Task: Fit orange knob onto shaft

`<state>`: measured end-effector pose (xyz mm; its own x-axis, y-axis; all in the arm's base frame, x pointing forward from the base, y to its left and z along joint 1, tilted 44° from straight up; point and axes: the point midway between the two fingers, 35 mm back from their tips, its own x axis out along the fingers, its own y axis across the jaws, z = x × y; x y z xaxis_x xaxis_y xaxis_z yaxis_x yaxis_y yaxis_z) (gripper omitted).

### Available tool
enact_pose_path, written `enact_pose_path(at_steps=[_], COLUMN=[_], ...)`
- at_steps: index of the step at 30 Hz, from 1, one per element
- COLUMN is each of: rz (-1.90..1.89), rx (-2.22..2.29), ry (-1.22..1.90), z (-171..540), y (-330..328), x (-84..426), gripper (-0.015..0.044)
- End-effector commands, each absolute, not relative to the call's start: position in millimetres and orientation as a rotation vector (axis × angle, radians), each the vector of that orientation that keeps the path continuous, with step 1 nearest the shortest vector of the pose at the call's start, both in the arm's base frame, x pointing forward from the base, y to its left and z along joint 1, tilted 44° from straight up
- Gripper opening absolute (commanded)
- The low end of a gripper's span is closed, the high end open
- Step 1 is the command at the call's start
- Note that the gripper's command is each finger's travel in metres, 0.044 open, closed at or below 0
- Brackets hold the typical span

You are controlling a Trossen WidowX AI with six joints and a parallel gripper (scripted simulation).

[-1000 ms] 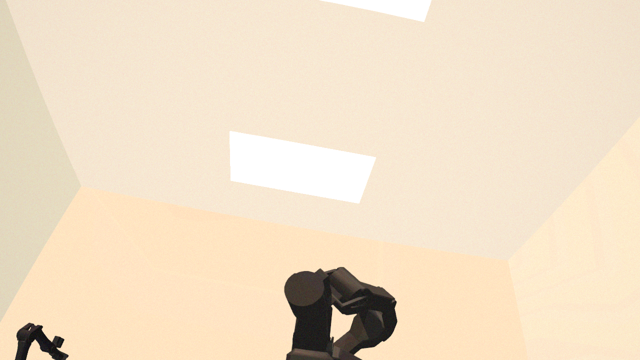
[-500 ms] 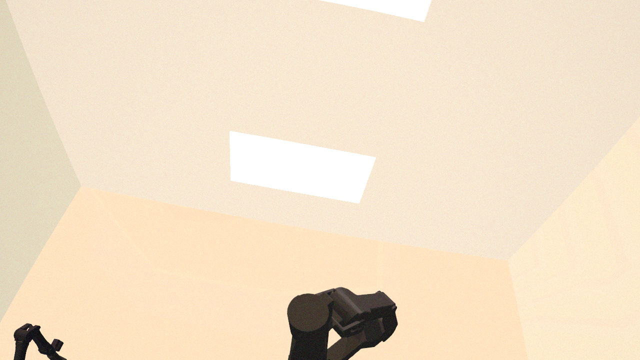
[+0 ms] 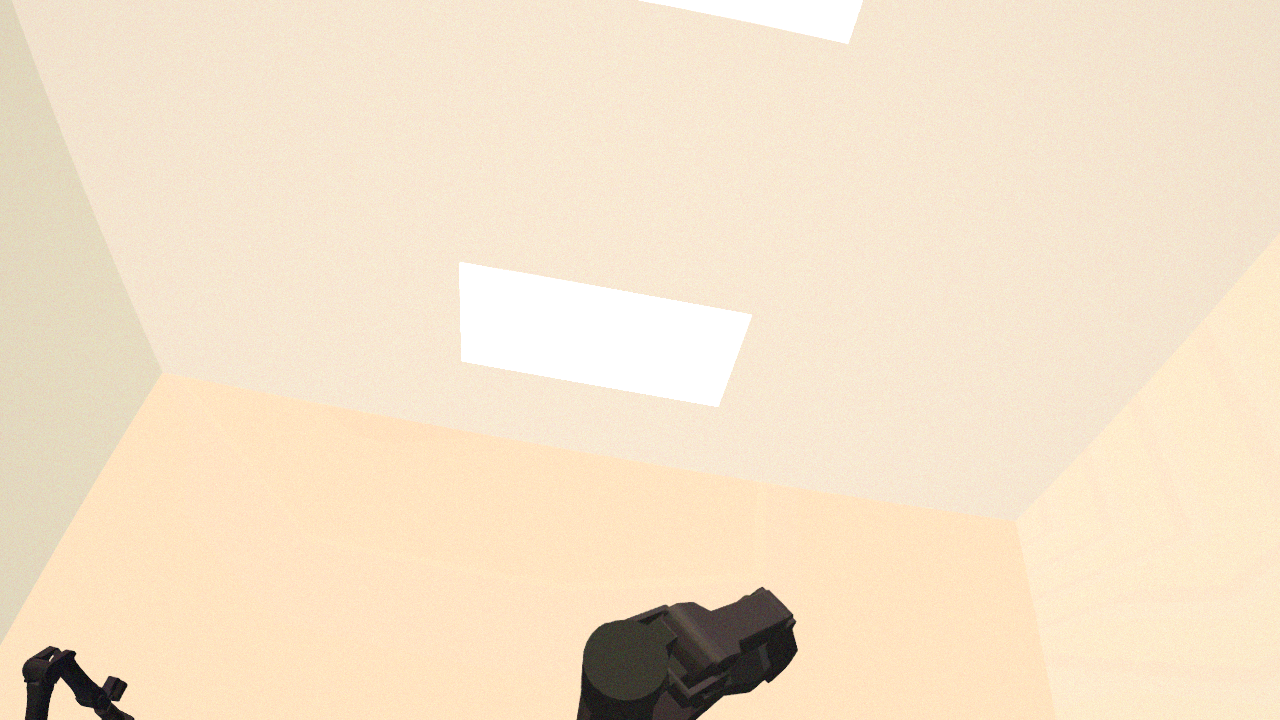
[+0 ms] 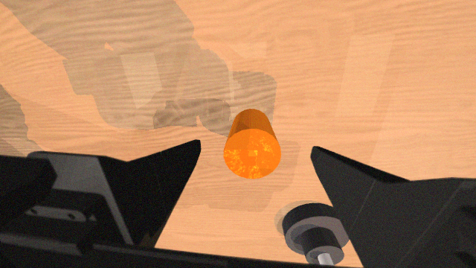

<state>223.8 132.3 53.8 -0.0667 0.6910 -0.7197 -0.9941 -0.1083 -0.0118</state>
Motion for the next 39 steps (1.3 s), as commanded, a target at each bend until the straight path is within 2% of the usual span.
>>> enact_pose_path(at_steps=[1, 22, 32, 37, 39], rz=[1.573, 1.575, 1.575, 1.575, 1.574], rx=[-0.672, -0.667, -0.667, -0.667, -0.667], ry=[0.595, 0.591, 0.591, 0.591, 0.591], z=[49, 29, 29, 29, 29], y=[136, 159, 159, 159, 158], x=[223, 218, 218, 218, 219], gripper=[0.044, 0.044, 0.0177, 0.0144, 0.0092])
